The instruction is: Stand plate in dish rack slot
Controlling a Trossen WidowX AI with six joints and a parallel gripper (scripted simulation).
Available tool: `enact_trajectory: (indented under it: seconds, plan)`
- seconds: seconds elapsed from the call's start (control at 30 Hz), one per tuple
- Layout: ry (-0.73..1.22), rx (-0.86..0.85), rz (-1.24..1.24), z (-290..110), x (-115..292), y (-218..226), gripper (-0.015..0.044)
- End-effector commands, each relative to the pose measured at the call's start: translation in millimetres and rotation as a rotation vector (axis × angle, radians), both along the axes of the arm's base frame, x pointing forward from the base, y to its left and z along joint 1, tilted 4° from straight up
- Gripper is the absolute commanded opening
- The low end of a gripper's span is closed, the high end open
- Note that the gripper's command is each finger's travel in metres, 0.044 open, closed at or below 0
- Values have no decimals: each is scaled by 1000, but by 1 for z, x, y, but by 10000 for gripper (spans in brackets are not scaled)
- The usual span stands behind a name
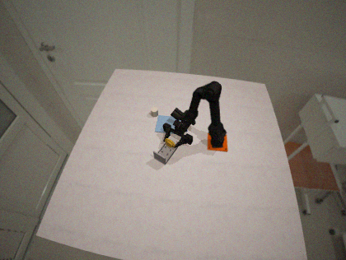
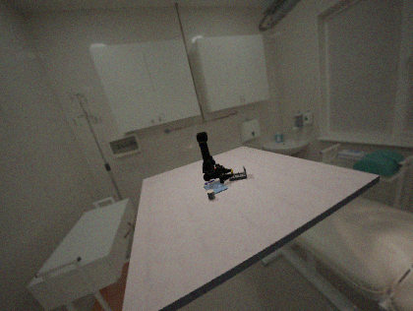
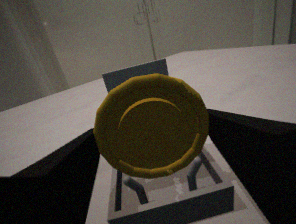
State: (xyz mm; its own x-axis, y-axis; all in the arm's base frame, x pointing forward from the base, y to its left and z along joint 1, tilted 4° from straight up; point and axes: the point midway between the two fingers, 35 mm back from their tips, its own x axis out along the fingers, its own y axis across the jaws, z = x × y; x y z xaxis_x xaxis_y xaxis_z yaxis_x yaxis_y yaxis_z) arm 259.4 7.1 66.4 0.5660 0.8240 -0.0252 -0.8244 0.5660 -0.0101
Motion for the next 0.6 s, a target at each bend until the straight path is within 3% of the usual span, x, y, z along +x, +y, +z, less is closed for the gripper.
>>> enact_trajectory:
  seconds: [0.0, 0.07, 0.33, 0.57]
  plan:
    - [0, 0, 0, 0, 0, 0, 368]
    - [0, 0, 0, 0, 0, 0, 400]
    - [-1, -1, 0, 3, 1, 0, 400]
    - [-13, -7, -2, 35, 5, -3, 400]
